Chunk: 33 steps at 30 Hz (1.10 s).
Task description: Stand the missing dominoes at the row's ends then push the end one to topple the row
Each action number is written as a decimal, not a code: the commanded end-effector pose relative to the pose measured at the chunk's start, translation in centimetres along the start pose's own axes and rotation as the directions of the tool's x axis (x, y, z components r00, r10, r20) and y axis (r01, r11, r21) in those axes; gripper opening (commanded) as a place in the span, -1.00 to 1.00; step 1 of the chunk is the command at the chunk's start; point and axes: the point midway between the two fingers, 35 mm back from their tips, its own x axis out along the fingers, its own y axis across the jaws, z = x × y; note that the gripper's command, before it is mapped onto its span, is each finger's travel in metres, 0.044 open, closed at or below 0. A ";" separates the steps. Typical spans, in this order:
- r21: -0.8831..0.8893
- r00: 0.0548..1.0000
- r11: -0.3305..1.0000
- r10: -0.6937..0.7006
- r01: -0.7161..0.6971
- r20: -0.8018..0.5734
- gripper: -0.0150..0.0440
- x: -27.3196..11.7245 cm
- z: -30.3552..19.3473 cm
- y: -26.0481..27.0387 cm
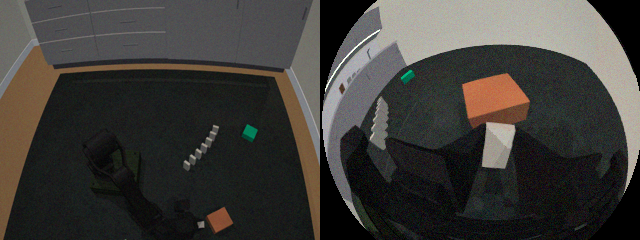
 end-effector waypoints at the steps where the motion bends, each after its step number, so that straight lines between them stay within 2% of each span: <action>1: 0.008 0.998 1.000 0.022 -0.022 0.054 -0.13 -0.6 -0.9 0.2; 18: -0.098 0.951 0.990 0.121 -0.097 0.285 -0.13 -4.3 -2.4 2.3; 33: -0.246 0.883 0.959 0.237 -0.144 0.406 -0.13 -8.5 -3.6 6.2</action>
